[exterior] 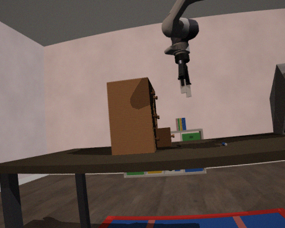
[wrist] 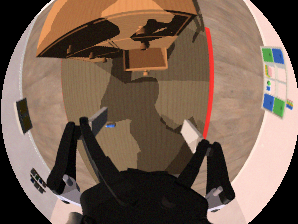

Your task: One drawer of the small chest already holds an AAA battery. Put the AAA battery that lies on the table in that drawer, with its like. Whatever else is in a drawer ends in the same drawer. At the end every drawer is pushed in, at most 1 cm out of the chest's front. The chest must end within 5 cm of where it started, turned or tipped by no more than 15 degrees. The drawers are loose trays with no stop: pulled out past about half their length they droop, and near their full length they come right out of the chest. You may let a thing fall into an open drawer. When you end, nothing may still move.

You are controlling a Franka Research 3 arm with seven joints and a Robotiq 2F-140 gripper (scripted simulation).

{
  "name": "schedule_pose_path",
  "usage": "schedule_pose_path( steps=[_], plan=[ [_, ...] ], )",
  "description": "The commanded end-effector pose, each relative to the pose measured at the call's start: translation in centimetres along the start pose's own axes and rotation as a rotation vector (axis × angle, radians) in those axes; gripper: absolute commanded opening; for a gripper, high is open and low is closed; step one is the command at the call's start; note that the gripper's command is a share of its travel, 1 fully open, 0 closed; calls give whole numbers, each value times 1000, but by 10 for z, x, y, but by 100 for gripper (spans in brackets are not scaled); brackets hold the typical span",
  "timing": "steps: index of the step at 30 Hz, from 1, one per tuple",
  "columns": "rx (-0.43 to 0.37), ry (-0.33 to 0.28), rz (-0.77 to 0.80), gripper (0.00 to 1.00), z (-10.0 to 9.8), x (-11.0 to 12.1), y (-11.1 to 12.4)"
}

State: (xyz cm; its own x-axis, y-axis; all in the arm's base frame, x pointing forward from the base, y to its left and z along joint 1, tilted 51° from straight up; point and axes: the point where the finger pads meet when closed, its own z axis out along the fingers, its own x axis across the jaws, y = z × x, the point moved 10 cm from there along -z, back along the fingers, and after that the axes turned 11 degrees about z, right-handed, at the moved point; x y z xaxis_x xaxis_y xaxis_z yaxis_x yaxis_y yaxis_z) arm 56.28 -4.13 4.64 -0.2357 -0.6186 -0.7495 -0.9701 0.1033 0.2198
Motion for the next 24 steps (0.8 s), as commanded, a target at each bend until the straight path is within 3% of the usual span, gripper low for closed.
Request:
schedule_pose_path(
  steps=[1,24],
  plan=[
    [5,4,-128,100,-1,1,-2],
    [5,4,-229,100,-1,-1,-6]
  ],
)
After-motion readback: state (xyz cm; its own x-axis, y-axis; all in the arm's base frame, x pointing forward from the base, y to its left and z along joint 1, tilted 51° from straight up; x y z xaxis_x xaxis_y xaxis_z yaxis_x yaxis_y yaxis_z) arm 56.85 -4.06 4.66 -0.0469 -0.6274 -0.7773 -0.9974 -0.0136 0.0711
